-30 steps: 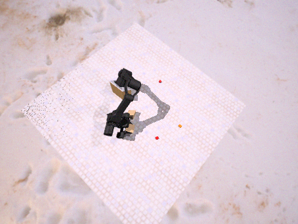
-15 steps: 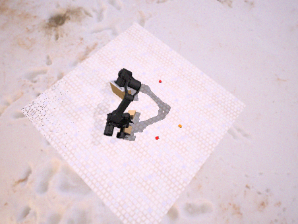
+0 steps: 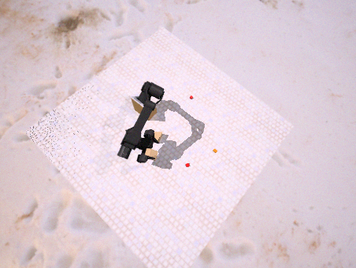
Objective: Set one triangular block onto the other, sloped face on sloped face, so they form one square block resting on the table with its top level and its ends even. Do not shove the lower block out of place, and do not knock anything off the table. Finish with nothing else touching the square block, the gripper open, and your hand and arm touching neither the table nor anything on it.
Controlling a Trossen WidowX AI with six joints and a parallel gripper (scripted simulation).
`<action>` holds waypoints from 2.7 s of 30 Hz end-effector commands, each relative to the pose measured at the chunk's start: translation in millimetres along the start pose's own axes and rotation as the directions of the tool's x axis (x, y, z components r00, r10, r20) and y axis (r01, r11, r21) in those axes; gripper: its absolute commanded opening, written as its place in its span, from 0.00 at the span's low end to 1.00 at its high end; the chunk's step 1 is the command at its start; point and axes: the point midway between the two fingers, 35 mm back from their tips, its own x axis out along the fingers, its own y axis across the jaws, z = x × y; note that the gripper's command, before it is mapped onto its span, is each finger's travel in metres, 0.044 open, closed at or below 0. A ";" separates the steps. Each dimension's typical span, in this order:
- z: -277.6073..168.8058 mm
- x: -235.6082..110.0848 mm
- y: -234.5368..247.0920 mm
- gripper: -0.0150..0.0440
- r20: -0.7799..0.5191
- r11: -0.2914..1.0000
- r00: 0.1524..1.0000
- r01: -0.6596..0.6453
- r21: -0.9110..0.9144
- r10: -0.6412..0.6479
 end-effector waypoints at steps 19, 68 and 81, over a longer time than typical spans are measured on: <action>2.7 81.9 3.5 1.00 -0.991 0.997 0.115 -0.051 0.059 0.065; -88.3 86.6 5.2 0.69 -1.000 0.999 -0.025 -0.039 0.001 0.000; -68.7 70.7 2.7 0.25 -1.000 0.999 -0.025 -0.038 -0.001 -0.002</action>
